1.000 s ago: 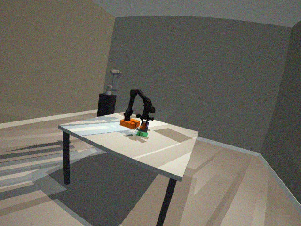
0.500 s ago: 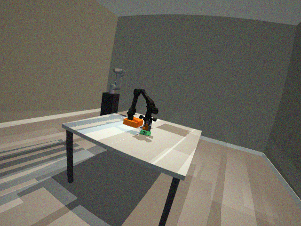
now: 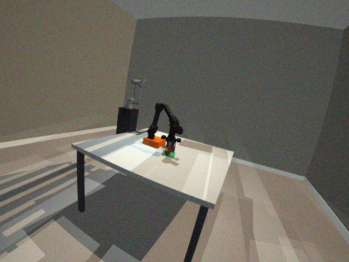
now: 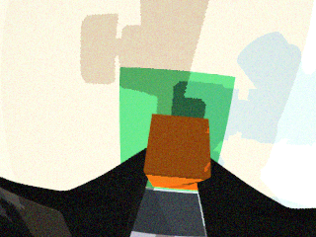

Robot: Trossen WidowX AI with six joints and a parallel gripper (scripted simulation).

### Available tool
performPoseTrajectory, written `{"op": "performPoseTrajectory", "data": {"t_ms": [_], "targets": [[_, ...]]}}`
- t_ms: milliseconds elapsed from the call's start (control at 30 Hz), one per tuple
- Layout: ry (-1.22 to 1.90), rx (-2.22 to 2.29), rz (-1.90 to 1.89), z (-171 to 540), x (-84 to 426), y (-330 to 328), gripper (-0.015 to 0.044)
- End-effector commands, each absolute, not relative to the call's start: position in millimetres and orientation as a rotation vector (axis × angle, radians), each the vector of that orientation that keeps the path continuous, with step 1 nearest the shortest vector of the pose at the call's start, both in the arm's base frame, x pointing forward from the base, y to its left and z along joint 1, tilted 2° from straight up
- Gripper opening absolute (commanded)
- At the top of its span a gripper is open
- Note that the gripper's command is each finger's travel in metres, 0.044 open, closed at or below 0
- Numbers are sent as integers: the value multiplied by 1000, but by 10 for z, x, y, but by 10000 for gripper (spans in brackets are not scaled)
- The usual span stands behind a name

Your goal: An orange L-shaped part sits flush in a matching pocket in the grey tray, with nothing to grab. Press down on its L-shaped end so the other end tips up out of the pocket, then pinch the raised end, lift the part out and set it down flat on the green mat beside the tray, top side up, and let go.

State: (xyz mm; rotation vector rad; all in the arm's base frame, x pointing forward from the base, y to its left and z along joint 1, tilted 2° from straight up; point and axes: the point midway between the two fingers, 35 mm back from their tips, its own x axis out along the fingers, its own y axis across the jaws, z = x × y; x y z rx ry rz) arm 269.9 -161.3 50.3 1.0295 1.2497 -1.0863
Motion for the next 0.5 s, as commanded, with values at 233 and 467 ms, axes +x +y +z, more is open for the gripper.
{"op": "performPoseTrajectory", "data": {"t_ms": [233, 467], "targets": [[1251, 1030, -1087, 498, 2697, -1612, 79], [1251, 1029, -1086, 521, 2700, -1613, 263]]}}
